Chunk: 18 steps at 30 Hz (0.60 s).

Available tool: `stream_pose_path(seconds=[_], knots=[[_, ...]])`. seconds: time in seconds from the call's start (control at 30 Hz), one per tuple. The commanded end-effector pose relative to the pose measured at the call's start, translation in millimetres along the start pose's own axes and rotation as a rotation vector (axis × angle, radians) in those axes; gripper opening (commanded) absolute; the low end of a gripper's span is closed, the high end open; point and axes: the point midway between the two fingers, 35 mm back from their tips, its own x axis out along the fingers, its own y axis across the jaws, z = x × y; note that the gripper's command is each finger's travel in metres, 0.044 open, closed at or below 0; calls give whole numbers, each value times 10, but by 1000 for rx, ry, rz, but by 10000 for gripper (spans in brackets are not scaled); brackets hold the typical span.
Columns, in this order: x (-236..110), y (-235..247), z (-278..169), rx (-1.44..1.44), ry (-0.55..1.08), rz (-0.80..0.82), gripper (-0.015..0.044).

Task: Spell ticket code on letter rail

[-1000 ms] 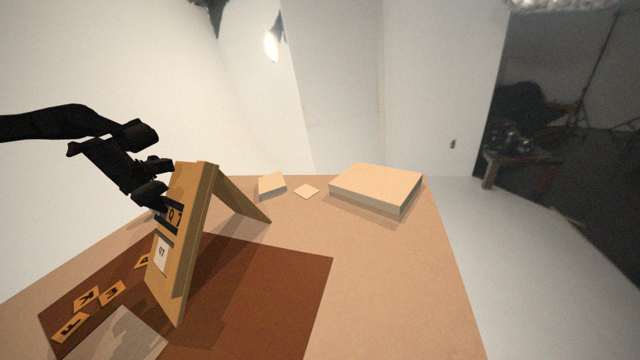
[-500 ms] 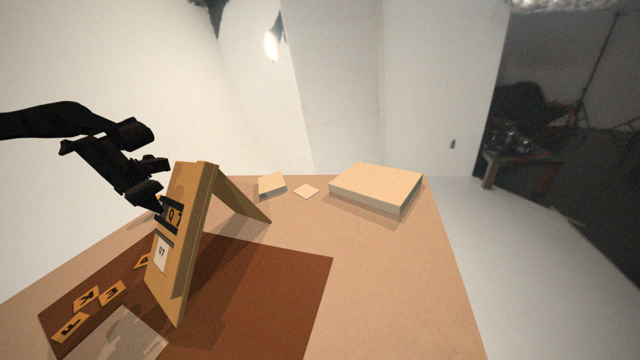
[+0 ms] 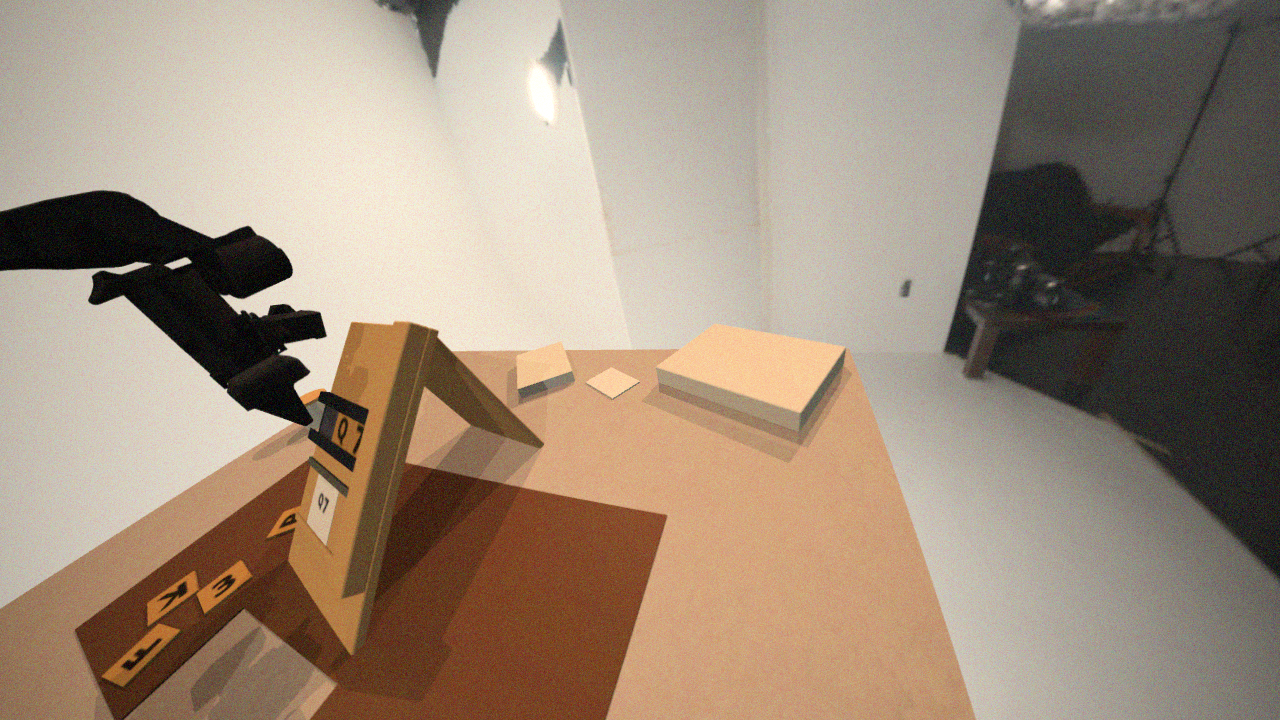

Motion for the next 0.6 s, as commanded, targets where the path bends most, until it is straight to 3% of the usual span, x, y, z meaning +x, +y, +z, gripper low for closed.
stream_pose_path(seconds=[0.0,0.07,0.17,0.57], knots=[[-36,-6,-16,6,-5,-2,0],[-36,-6,-16,6,-5,-2,0],[-145,-31,-56,-6,-61,-1,79],[-1032,-370,-623,-11,-552,-9,394]])
